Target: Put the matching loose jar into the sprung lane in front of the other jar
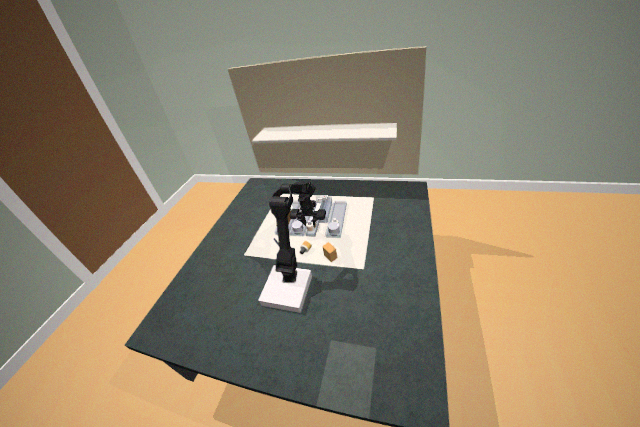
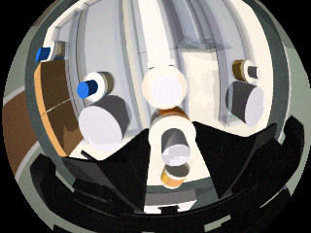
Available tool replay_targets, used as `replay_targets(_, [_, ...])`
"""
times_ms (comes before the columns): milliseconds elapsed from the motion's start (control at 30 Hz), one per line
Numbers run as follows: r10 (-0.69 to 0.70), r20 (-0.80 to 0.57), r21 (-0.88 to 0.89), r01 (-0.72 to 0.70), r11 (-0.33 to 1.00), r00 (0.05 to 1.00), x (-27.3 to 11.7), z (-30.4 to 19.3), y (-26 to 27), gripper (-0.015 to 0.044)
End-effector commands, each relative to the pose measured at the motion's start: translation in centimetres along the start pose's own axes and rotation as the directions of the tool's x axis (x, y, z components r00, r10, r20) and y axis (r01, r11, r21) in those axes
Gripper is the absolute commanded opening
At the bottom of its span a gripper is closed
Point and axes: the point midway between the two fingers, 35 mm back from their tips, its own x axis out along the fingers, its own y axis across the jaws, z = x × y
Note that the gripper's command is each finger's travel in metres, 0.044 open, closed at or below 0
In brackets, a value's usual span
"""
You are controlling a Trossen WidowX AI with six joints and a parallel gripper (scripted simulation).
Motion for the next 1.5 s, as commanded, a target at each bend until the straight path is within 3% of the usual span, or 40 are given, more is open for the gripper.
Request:
replay_targets(0, [0.002, 0.025, 0.006, -0.002, 1.000, 1.000, -0.3, 0.7, 0.0, 0.0000])
replay_targets(1467, [0.002, 0.025, 0.006, -0.002, 1.000, 1.000, 1.4, 0.6, 0.0, 0.0000])
